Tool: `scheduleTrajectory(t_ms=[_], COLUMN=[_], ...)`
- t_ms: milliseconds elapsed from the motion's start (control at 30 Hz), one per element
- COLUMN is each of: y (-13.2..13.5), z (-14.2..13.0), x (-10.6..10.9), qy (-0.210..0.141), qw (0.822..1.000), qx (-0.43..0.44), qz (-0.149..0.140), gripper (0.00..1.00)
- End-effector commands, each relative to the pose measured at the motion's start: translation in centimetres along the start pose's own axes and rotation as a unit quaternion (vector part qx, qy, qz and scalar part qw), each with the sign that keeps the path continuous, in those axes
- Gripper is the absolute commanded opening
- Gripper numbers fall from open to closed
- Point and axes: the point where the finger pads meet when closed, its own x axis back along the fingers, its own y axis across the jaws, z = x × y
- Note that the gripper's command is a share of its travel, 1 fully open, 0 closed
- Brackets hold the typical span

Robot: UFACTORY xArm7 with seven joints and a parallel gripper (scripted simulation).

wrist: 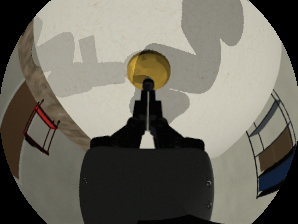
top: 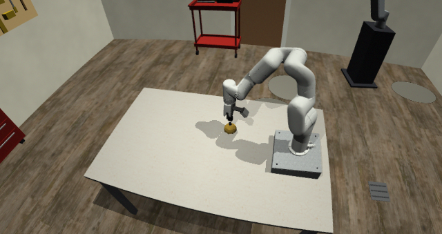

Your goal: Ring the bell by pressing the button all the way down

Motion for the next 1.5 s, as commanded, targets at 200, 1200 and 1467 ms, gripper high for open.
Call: scheduleTrajectory(t_ms=[200, 1200, 1467], y=[-0.1, -0.1, -0.1], z=[-0.2, -0.3, -0.3], x=[-1.3, -2.1, -2.8], qy=[-0.002, -0.002, -0.002], qw=[1.0, 1.0, 1.0], qx=[0.0, 0.0, 0.0], qz=[0.001, 0.001, 0.001], gripper=[0.0, 0.0, 0.0])
